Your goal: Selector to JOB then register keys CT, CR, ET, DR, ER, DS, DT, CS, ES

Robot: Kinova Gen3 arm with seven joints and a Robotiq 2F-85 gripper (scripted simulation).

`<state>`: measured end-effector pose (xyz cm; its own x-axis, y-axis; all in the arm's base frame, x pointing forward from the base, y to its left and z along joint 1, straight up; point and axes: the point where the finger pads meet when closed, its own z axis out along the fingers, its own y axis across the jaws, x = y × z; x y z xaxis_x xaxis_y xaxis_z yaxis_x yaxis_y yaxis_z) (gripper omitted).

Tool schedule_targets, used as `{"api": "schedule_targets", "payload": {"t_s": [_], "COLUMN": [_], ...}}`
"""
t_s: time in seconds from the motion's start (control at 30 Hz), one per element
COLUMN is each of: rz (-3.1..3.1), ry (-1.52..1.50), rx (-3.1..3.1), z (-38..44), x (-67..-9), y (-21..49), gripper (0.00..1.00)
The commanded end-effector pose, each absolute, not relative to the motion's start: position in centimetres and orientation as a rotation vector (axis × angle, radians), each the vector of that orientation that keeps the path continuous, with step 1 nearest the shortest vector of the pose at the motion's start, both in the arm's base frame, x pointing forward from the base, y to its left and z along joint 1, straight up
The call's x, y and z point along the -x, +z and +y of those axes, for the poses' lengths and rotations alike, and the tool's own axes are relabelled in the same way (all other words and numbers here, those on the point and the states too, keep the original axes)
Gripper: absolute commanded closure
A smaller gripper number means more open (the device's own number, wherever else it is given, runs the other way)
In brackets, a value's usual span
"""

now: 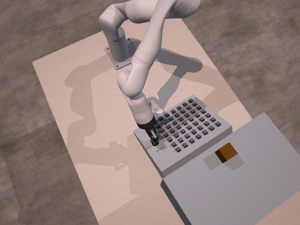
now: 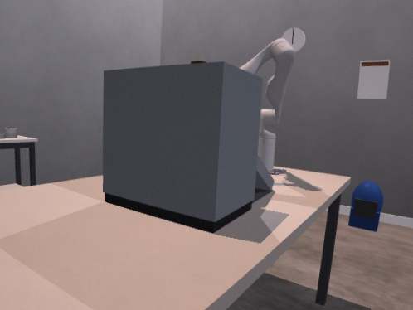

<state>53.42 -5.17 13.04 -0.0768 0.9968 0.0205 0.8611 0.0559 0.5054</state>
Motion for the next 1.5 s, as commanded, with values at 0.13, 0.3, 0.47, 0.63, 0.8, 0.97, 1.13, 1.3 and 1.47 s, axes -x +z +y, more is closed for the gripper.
{"api": "schedule_targets", "payload": {"t_s": [0.13,0.3,0.47,0.63,0.8,0.97,1.13,1.3,1.47], "rz": [1.985,1.985,1.985,1.99,1.99,1.99,1.99,1.99,1.99], "ry": [0.561,0.561,0.561,0.559,0.559,0.559,0.559,0.559,0.559], "rx": [-1.889,-1.889,-1.889,-1.883,-1.882,-1.882,-1.882,-1.882,-1.882], "z": [-5.51,-5.51,-5.51,-5.51,-5.51,-5.51,-5.51,-5.51,-5.51], "x": [-53.51,-53.51,-53.51,-53.49,-53.49,-53.49,-53.49,-53.49,-53.49], "y": [12.94,12.94,12.94,12.93,12.93,12.93,12.93,12.93,12.93], "gripper": [0.9,0.9,0.4,0.4,0.4,0.4,0.4,0.4,0.4]}}
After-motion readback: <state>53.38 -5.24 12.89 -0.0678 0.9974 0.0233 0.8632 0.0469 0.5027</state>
